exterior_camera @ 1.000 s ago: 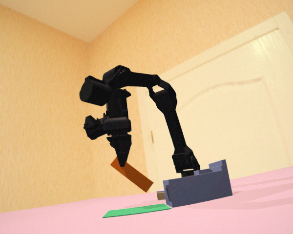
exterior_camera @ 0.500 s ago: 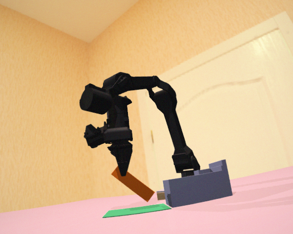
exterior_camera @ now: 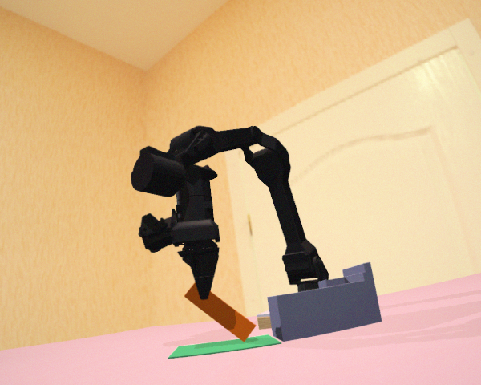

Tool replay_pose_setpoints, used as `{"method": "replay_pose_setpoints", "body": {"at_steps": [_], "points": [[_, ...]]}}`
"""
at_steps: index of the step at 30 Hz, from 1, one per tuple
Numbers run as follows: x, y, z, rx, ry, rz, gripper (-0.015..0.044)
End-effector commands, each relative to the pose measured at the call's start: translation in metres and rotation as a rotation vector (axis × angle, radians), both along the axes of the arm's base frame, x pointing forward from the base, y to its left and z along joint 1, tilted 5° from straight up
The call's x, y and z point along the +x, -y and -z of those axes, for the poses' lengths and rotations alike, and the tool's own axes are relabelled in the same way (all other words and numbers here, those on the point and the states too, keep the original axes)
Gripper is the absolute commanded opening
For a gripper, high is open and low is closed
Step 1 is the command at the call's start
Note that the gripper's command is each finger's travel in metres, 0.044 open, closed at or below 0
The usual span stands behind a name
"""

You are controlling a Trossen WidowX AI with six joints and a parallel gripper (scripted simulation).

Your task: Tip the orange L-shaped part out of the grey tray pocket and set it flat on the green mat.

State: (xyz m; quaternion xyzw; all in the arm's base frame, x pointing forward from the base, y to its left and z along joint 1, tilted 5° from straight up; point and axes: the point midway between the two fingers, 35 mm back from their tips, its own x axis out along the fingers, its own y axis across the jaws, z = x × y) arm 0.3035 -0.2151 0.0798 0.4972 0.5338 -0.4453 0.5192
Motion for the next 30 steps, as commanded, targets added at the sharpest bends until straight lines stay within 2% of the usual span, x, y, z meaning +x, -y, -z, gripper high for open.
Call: {"method": "replay_pose_setpoints", "body": {"at_steps": [1, 5, 15, 20, 25, 30], "points": [[0.000, 0.000, 0.001, -0.001, -0.002, 0.006, 0.0000], [0.000, 0.000, 0.001, 0.001, -0.001, 0.000, 0.0000], [0.000, 0.000, -0.001, 0.001, -0.001, 0.000, 0.0263], [0.002, 0.005, -0.034, 0.000, -0.001, 0.003, 0.0394], [-0.003, 0.006, -0.085, -0.001, -0.003, 0.006, 0.0400], [-0.001, 0.007, -0.082, -0.009, 0.011, 0.012, 0.0400]]}}
